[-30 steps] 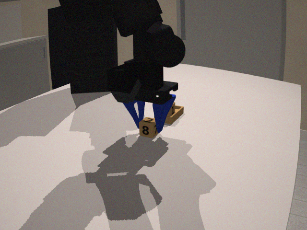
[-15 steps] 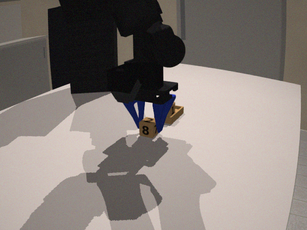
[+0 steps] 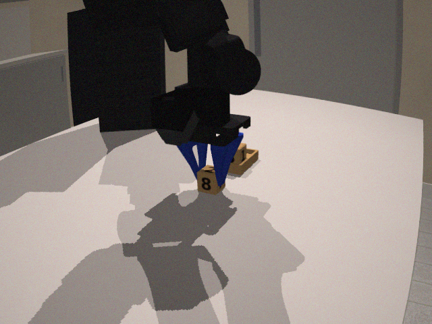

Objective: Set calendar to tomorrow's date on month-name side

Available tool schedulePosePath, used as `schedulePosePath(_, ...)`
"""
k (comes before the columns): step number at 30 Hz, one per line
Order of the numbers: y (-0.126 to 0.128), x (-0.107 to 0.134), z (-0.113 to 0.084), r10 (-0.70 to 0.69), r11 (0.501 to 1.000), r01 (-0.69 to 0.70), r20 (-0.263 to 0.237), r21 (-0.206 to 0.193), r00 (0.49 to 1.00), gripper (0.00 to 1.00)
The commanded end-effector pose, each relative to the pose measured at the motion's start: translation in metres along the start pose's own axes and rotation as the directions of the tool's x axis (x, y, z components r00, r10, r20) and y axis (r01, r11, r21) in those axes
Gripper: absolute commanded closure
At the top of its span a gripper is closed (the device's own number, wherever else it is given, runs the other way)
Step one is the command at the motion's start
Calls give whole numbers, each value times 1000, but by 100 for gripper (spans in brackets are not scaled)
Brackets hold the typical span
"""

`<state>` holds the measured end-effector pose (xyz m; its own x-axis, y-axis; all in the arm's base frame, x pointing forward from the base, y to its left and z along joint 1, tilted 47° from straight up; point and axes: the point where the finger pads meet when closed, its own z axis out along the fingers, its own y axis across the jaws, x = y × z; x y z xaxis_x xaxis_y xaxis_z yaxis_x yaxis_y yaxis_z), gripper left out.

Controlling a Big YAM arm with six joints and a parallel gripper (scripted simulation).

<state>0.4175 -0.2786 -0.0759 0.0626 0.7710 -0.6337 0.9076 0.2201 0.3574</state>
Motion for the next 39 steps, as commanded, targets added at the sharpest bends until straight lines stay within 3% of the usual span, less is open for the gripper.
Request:
schedulePosePath(1, -4, -3, 5, -5, 1000, 5, 7, 5, 1000, 73)
schedulePosePath(29, -3, -3, 5, -5, 1000, 5, 6, 5, 1000, 73)
schedulePosePath(37, -1, 6, -39, -6, 1000, 6, -7, -1, 1000, 73)
schedulePosePath(39, -1, 6, -39, -6, 1000, 6, -7, -1, 1000, 73)
